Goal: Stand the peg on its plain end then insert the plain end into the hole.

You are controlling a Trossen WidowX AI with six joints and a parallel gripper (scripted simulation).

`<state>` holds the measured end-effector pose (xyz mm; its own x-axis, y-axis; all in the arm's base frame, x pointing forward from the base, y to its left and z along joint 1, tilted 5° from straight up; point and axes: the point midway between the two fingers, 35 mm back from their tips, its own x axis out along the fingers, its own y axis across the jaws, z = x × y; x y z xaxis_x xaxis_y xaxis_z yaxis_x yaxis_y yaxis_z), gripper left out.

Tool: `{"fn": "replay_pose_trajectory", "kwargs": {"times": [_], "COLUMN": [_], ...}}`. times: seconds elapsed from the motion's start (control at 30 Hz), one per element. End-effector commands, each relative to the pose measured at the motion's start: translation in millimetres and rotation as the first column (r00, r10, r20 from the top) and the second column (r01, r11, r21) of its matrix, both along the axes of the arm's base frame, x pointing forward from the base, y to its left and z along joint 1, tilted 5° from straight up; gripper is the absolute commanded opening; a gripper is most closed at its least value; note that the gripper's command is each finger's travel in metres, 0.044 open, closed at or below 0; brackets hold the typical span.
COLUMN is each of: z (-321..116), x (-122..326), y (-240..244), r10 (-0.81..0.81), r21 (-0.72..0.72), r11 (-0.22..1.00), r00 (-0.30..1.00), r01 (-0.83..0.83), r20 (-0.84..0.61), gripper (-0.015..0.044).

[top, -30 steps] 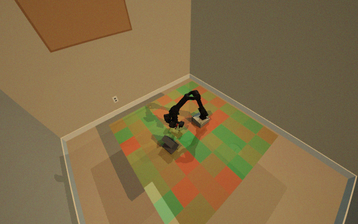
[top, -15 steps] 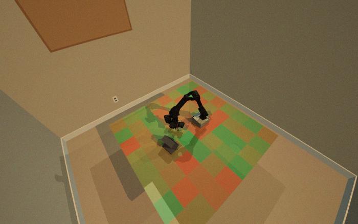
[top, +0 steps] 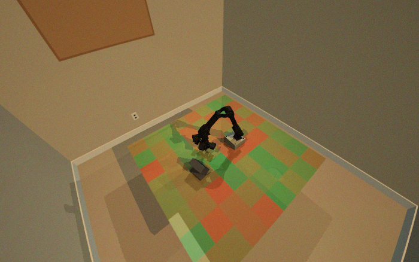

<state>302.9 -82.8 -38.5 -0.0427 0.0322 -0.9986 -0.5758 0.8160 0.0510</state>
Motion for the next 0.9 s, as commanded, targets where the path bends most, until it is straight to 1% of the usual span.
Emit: {"fn": "replay_pose_trajectory", "kwargs": {"times": [0.0,0.13,0.4,0.87], "z": [-1,-1,1,9], "x": [0,0,0,-5], "y": [1,1,0,-4], "r10": [-0.004,-0.004,-0.003,-0.013], "r21": [0.003,0.003,0.01,0.083], "r11": [1.0,1.0,1.0,0.997], "r00": [1.0,1.0,1.0,0.993], "r01": [0.004,0.004,0.002,0.003], "r20": [0.0,0.0,0.012,0.117], "gripper": [0.0077,0.0051,0.0051,0.0051]}}
